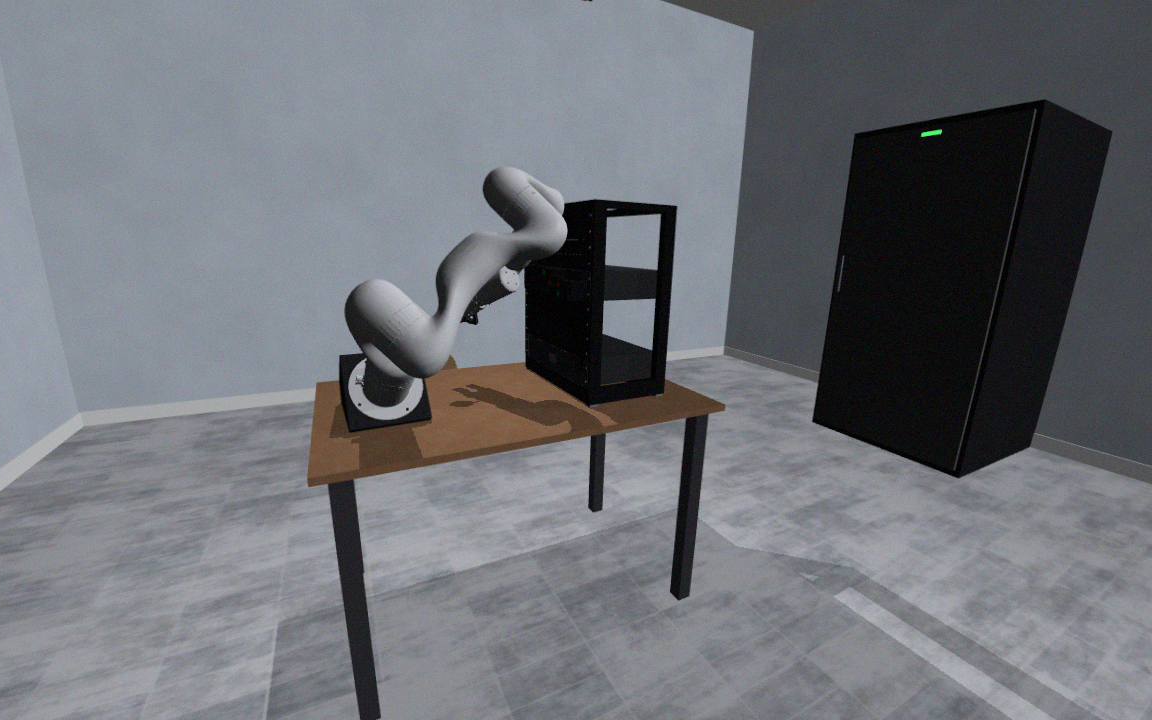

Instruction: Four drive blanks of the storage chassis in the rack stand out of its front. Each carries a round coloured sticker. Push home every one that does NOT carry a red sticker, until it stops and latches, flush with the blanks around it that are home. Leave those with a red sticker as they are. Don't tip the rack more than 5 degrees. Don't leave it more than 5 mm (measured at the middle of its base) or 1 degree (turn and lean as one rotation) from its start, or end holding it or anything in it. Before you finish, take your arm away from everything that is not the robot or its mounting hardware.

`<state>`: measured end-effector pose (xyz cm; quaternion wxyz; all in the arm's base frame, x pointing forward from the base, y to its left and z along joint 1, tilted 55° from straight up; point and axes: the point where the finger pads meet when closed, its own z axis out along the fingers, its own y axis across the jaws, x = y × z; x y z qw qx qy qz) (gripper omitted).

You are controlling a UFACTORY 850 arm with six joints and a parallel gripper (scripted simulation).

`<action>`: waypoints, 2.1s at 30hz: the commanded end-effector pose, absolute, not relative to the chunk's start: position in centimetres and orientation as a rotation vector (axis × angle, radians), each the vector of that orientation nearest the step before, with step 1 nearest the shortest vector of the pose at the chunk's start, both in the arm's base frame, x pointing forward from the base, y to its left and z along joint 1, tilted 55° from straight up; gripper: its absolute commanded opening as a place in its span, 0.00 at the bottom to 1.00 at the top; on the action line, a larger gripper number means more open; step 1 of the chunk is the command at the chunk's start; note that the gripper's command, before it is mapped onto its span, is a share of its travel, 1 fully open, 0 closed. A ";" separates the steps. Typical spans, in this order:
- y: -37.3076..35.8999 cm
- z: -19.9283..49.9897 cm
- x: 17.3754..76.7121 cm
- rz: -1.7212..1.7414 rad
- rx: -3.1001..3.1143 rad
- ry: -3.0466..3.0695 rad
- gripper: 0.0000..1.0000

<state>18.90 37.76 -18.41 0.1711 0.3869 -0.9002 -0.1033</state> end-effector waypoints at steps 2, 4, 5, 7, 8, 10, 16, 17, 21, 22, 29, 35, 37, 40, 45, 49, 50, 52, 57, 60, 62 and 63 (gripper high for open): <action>37.9 -18.4 18.9 -0.295 1.100 -2.557 1.00; 37.9 -18.4 18.9 -0.295 1.100 -2.557 1.00; 37.9 -18.4 18.9 -0.295 1.100 -2.557 1.00; 37.9 -18.4 18.9 -0.295 1.100 -2.557 1.00; 37.9 -18.4 18.9 -0.295 1.100 -2.557 1.00; 37.9 -18.4 18.9 -0.295 1.100 -2.557 1.00; 37.8 -18.4 18.9 -0.291 1.098 -2.559 1.00; 37.8 -18.4 18.9 -0.290 1.097 -2.560 1.00; 37.7 -18.4 18.9 -0.278 1.091 -2.566 1.00; 37.6 -18.4 18.9 -0.274 1.089 -2.569 1.00; 37.3 -18.5 18.9 -0.243 1.071 -2.587 1.00; 36.6 -18.6 18.9 -0.181 1.036 -2.623 1.00; 36.3 -18.6 18.9 -0.154 1.020 -2.639 1.00; 35.8 -18.7 19.0 -0.108 0.993 -2.667 1.00; 35.2 -18.7 19.0 -0.054 0.962 -2.701 1.00; 34.3 -18.7 19.2 0.026 0.912 -2.753 1.00; 34.0 -18.7 19.2 0.048 0.898 -2.767 1.00; 33.5 -18.6 19.3 0.093 0.869 -2.798 1.00; 32.1 -18.3 19.7 0.214 0.787 -2.886 1.00; 31.8 -18.2 19.8 0.239 0.770 -2.905 1.00; 31.1 -18.0 20.1 0.289 0.732 -2.946 1.00; 30.8 -17.8 20.2 0.314 0.713 -2.967 1.00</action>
